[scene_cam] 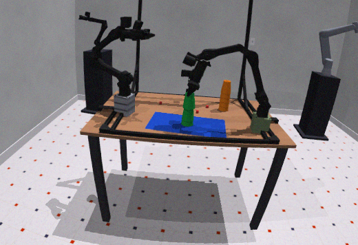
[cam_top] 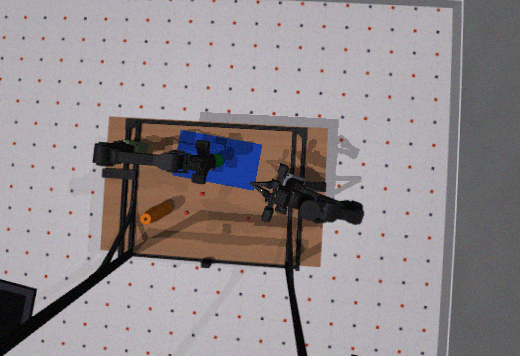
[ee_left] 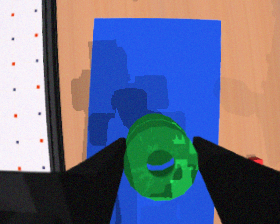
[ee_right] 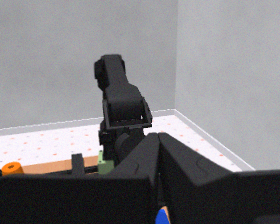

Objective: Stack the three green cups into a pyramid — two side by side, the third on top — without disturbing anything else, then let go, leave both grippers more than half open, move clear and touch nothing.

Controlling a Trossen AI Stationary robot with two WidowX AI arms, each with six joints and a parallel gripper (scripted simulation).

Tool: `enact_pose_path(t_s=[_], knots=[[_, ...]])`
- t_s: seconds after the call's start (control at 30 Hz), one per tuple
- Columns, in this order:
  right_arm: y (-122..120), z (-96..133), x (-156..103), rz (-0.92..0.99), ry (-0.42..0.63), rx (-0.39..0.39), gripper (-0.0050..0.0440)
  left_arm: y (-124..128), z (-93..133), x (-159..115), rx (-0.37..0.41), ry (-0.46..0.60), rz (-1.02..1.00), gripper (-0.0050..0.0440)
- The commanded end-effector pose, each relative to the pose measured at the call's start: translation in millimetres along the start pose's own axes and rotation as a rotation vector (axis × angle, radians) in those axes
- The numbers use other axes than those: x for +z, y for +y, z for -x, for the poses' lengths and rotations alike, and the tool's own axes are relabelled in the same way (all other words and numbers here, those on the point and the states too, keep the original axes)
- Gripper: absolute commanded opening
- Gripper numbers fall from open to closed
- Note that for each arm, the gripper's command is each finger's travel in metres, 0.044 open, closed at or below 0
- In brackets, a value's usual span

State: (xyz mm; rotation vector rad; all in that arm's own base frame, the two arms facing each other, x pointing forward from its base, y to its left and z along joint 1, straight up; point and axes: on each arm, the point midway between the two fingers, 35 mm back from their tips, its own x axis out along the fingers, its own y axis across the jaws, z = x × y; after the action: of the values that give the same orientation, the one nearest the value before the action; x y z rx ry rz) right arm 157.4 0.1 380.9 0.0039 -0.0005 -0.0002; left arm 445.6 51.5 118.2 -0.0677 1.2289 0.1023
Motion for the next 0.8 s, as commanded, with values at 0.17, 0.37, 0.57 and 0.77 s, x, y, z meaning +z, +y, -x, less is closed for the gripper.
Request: enact_pose_path(t_s=[0.17, 0.37, 0.57, 0.77], knots=[[-0.1, 0.1, -0.2, 0.004, 0.0, 0.0, 0.0, -0.6, 45.3, 14.4, -0.004, -0.009, 0.0, 0.0], [-0.1, 0.1, -0.2, 0.004, 0.0, 0.0, 0.0, -0.6, 50.9, 4.2, -0.004, -0.009, 0.0, 0.0], [-0.1, 0.1, -0.2, 0.004, 0.0, 0.0, 0.0, -0.5, 62.2, -28.3, -0.004, -0.008, 0.0, 0.0], [-0.1, 0.1, -0.2, 0.004, 0.0, 0.0, 0.0, -0.5, 68.5, -58.1, -0.004, -0.008, 0.0, 0.0]])
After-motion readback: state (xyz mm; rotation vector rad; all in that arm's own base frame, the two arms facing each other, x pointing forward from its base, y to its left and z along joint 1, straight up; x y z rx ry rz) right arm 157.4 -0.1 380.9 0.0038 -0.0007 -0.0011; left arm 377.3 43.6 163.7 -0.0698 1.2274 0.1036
